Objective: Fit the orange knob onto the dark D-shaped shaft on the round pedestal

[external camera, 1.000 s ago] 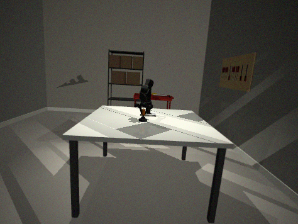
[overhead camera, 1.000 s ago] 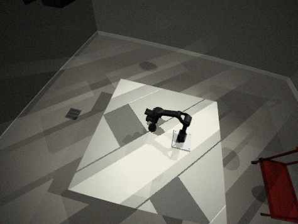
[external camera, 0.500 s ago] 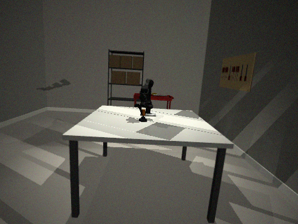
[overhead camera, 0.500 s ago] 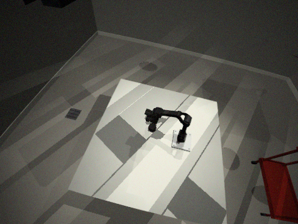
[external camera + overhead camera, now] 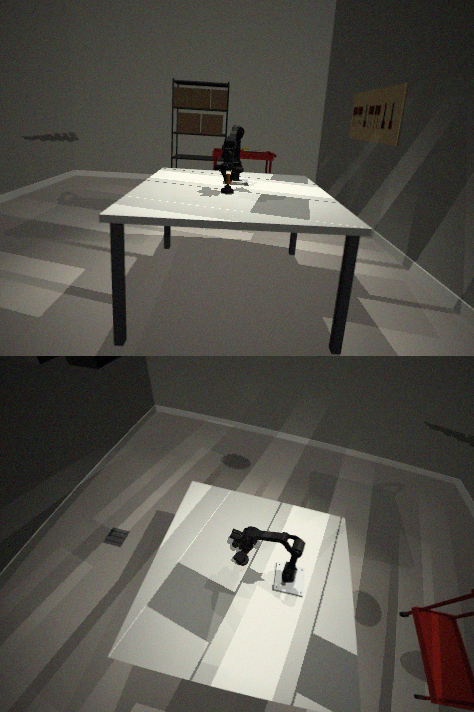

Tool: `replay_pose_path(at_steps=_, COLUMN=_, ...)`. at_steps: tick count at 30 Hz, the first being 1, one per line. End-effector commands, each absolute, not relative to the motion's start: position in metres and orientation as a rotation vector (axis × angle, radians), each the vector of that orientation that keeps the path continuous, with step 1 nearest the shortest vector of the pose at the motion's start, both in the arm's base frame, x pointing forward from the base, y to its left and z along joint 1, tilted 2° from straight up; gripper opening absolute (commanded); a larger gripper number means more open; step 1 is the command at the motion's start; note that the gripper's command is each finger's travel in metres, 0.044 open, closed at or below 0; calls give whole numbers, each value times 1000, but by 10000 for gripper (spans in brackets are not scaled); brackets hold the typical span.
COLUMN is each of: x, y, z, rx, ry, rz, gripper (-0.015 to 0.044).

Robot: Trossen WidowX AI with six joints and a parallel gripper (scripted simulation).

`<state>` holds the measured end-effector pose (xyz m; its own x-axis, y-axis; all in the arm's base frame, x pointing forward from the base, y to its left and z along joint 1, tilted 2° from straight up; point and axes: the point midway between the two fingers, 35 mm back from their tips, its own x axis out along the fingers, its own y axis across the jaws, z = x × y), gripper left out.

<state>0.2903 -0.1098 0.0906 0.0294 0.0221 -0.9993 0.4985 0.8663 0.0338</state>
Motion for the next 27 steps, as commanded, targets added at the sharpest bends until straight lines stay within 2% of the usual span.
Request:
replay_pose_path(at_steps=1, x=291, y=-110, z=89, rx=435, ry=1503, rz=-394, gripper=0)
replay_pose_path(at_steps=27, x=291, y=-111, z=95, rx=477, ry=1495, rz=-435, gripper=0)
